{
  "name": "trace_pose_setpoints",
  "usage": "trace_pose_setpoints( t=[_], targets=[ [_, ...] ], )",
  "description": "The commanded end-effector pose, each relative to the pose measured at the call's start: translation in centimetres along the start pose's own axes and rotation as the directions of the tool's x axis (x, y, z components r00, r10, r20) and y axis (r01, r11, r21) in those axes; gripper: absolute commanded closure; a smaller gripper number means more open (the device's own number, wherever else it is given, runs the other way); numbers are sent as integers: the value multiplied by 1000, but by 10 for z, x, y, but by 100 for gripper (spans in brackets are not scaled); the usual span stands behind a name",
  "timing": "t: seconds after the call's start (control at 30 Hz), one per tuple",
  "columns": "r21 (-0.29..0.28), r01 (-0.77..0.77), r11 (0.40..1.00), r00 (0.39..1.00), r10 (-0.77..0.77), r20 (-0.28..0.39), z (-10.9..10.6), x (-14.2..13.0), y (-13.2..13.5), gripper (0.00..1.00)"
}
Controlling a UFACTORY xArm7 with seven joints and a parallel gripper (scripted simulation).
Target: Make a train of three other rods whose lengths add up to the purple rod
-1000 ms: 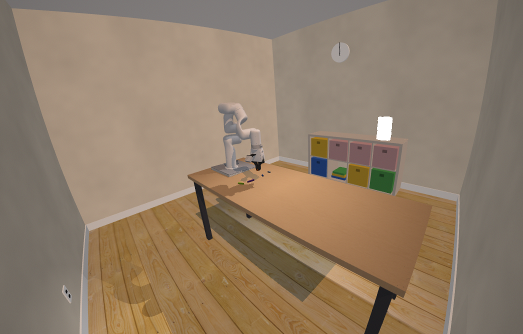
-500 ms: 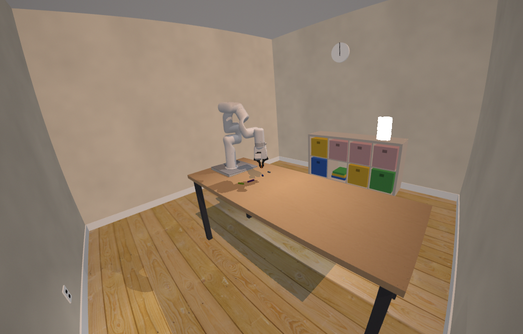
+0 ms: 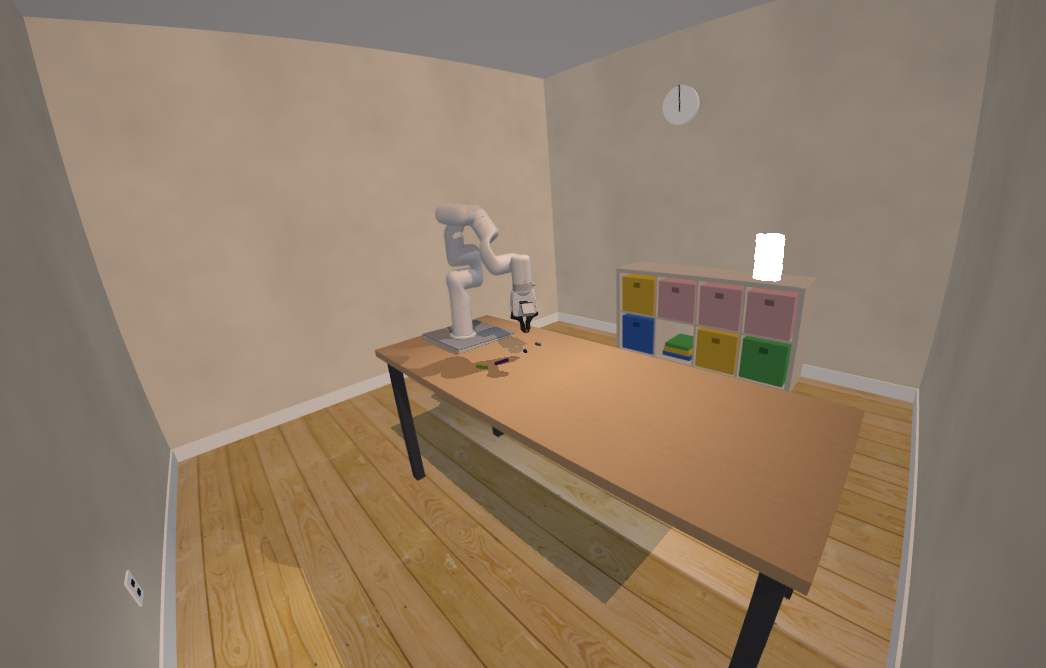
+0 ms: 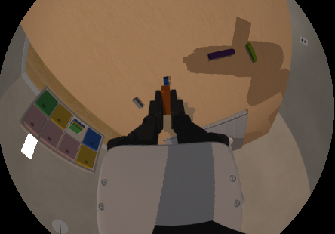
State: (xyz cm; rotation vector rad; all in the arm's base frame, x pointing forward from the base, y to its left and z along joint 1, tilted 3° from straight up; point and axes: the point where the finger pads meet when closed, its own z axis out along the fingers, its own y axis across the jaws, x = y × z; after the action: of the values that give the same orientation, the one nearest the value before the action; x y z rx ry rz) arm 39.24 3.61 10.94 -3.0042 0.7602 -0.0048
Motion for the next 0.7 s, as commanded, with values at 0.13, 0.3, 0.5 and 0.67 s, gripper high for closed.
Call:
trace_pose_setpoints(
  t=[0.13,0.3,0.5,0.67],
  targets=[
    [4,6,1000,1000,-6,-3,-1,1,-1,96],
    [4,6,1000,1000,-6,-3,0,1,-1,96],
    [4,6,1000,1000,-6,-3,10,1,-1,96],
    [4,6,1000,1000,-6,-3,29,1,-1,96]
  ],
)
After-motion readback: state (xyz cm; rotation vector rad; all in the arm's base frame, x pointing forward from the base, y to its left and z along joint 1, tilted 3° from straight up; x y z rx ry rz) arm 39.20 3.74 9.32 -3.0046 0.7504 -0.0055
